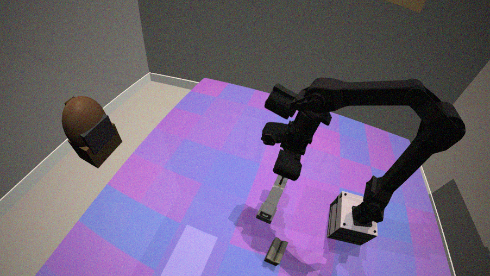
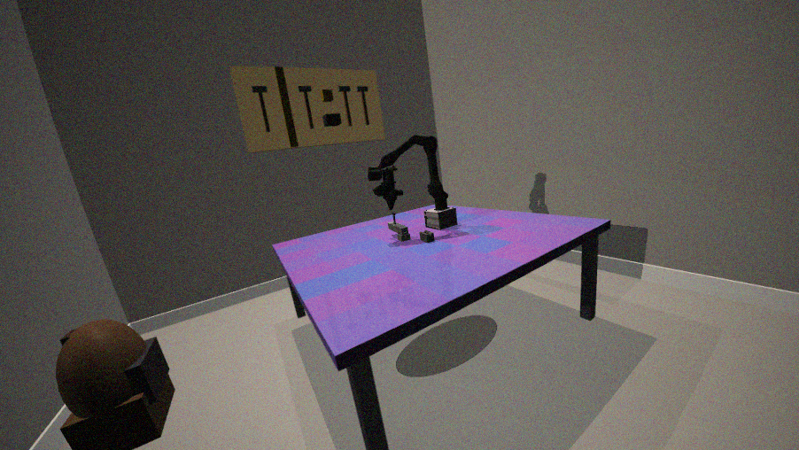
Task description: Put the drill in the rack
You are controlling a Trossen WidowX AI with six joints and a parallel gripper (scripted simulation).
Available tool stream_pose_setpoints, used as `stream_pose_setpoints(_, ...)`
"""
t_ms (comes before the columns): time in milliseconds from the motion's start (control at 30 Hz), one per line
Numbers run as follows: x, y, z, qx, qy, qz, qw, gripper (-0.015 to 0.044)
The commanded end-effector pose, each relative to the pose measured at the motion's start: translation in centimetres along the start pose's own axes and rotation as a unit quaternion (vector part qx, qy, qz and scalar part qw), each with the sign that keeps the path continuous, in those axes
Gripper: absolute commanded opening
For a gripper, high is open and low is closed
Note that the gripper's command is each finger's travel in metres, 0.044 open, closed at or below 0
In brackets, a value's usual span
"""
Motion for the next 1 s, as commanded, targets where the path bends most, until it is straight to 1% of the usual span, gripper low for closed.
stream_pose_setpoints(0,-0.7,-0.4,0.2,-0.049,-0.034,0.045,0.997,0.0)
stream_pose_setpoints(267,-0.5,-0.4,0.2,-0.043,-0.029,0.038,0.998,0.0)
stream_pose_setpoints(533,-1.6,-0.4,0.1,-0.048,-0.034,0.045,0.997,0.0)
stream_pose_setpoints(967,-2.3,-0.6,0.0,-0.049,-0.034,0.045,0.997,0.0)
Point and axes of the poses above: the point midway between the two fingers, 35 mm back from their tips, its own x axis back along the fingers, its own z axis across the jaws, y = z × x, the point moved 7 cm from there along x, back along the fingers, and after that the axes turned 11 degrees about -x, right-handed, at the moved point
